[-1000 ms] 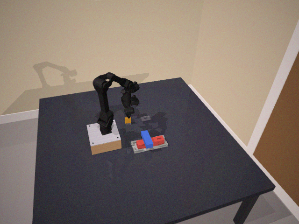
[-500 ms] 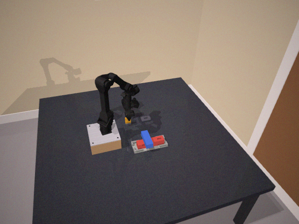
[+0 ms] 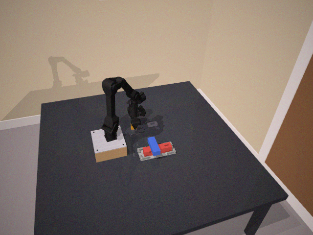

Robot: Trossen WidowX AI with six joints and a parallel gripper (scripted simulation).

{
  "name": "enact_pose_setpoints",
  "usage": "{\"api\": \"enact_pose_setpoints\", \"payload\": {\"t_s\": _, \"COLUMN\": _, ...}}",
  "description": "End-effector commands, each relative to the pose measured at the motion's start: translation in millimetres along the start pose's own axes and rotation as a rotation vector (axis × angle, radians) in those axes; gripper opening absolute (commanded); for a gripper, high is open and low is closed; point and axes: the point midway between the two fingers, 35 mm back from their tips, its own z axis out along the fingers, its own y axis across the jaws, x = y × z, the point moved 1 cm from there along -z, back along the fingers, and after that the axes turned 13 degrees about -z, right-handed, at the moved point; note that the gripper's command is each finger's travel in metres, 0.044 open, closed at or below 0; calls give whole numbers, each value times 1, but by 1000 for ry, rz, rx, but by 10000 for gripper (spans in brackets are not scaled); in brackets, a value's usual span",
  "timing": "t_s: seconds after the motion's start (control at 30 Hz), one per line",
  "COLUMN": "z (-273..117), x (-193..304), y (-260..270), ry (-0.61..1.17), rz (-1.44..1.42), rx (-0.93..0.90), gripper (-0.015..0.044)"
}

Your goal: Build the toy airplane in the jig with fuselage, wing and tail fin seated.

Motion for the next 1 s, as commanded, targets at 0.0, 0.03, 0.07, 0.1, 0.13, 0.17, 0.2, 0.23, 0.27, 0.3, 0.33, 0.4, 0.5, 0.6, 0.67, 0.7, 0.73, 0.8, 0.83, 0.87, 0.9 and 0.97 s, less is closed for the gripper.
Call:
{"api": "enact_pose_setpoints", "payload": {"t_s": 0.0, "z": 9, "x": 2, "y": -1, "ry": 6, "rz": -4, "rx": 0, "gripper": 440}}
{"api": "enact_pose_setpoints", "payload": {"t_s": 0.03, "z": 10, "x": 2, "y": -1, "ry": 6, "rz": -5, "rx": 0, "gripper": 440}}
{"api": "enact_pose_setpoints", "payload": {"t_s": 0.07, "z": 12, "x": 3, "y": -1, "ry": 6, "rz": -5, "rx": 0, "gripper": 440}}
{"api": "enact_pose_setpoints", "payload": {"t_s": 0.1, "z": 13, "x": 3, "y": -1, "ry": 6, "rz": -4, "rx": 0, "gripper": 440}}
{"api": "enact_pose_setpoints", "payload": {"t_s": 0.13, "z": 15, "x": 3, "y": -1, "ry": 6, "rz": -4, "rx": 0, "gripper": 440}}
{"api": "enact_pose_setpoints", "payload": {"t_s": 0.17, "z": 17, "x": 3, "y": -1, "ry": 6, "rz": -4, "rx": -1, "gripper": 440}}
{"api": "enact_pose_setpoints", "payload": {"t_s": 0.2, "z": 18, "x": 3, "y": -1, "ry": 6, "rz": -4, "rx": -1, "gripper": 440}}
{"api": "enact_pose_setpoints", "payload": {"t_s": 0.23, "z": 20, "x": 3, "y": -1, "ry": 6, "rz": -4, "rx": -1, "gripper": 440}}
{"api": "enact_pose_setpoints", "payload": {"t_s": 0.27, "z": 21, "x": 4, "y": -1, "ry": 6, "rz": -3, "rx": -1, "gripper": 440}}
{"api": "enact_pose_setpoints", "payload": {"t_s": 0.3, "z": 22, "x": 4, "y": -1, "ry": 6, "rz": -3, "rx": -1, "gripper": 440}}
{"api": "enact_pose_setpoints", "payload": {"t_s": 0.33, "z": 22, "x": 4, "y": -1, "ry": 6, "rz": -3, "rx": -1, "gripper": 440}}
{"api": "enact_pose_setpoints", "payload": {"t_s": 0.4, "z": 22, "x": 4, "y": -1, "ry": 6, "rz": -3, "rx": -1, "gripper": 387}}
{"api": "enact_pose_setpoints", "payload": {"t_s": 0.5, "z": 22, "x": 4, "y": -1, "ry": 6, "rz": -3, "rx": -1, "gripper": 309}}
{"api": "enact_pose_setpoints", "payload": {"t_s": 0.6, "z": 22, "x": 4, "y": -1, "ry": 6, "rz": -3, "rx": -1, "gripper": 230}}
{"api": "enact_pose_setpoints", "payload": {"t_s": 0.67, "z": 22, "x": 4, "y": -1, "ry": 6, "rz": -3, "rx": -1, "gripper": 177}}
{"api": "enact_pose_setpoints", "payload": {"t_s": 0.7, "z": 22, "x": 4, "y": -1, "ry": 6, "rz": -3, "rx": -1, "gripper": 151}}
{"api": "enact_pose_setpoints", "payload": {"t_s": 0.73, "z": 22, "x": 4, "y": -1, "ry": 6, "rz": -3, "rx": -1, "gripper": 125}}
{"api": "enact_pose_setpoints", "payload": {"t_s": 0.8, "z": 22, "x": 4, "y": -1, "ry": 6, "rz": -3, "rx": -1, "gripper": 72}}
{"api": "enact_pose_setpoints", "payload": {"t_s": 0.83, "z": 22, "x": 4, "y": -1, "ry": 6, "rz": -3, "rx": -1, "gripper": 46}}
{"api": "enact_pose_setpoints", "payload": {"t_s": 0.87, "z": 22, "x": 4, "y": -1, "ry": 6, "rz": -3, "rx": -1, "gripper": 40}}
{"api": "enact_pose_setpoints", "payload": {"t_s": 0.9, "z": 22, "x": 4, "y": -1, "ry": 6, "rz": -3, "rx": -1, "gripper": 33}}
{"api": "enact_pose_setpoints", "payload": {"t_s": 0.97, "z": 22, "x": 4, "y": -1, "ry": 6, "rz": -3, "rx": -1, "gripper": 20}}
